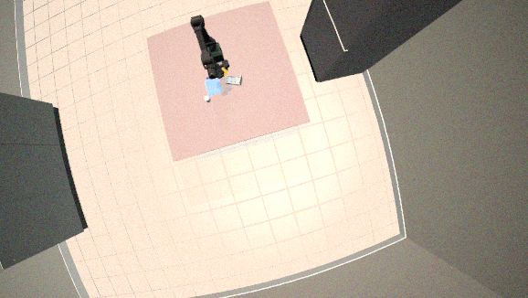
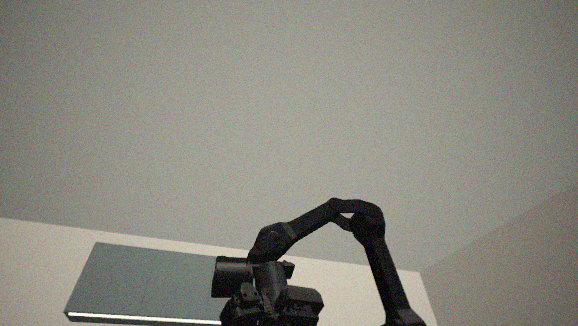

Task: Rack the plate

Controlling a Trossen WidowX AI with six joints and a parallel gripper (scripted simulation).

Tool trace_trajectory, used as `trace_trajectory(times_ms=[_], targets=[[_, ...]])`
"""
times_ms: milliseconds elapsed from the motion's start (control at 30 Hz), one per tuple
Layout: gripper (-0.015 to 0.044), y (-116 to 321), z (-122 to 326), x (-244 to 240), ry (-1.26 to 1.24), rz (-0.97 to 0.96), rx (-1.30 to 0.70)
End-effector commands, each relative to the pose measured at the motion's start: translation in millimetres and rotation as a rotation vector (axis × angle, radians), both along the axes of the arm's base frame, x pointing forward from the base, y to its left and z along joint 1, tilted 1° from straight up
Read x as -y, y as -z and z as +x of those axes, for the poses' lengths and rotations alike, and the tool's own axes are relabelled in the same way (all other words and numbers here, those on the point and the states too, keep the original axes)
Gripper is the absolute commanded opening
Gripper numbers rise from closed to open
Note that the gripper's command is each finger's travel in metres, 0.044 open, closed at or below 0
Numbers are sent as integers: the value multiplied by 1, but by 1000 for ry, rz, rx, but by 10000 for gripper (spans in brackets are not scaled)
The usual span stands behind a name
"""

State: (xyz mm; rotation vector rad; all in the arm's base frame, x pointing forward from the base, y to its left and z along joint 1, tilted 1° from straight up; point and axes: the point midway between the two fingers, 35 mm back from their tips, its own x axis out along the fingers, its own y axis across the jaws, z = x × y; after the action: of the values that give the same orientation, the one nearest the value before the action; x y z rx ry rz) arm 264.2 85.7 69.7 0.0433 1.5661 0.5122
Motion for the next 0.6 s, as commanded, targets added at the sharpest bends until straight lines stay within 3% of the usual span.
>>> trace_trajectory(times_ms=[0, 567], targets=[[0, 12, -1, -3, -90, 82, 9], [0, 40, 3, -9, -398, 379, 212]])
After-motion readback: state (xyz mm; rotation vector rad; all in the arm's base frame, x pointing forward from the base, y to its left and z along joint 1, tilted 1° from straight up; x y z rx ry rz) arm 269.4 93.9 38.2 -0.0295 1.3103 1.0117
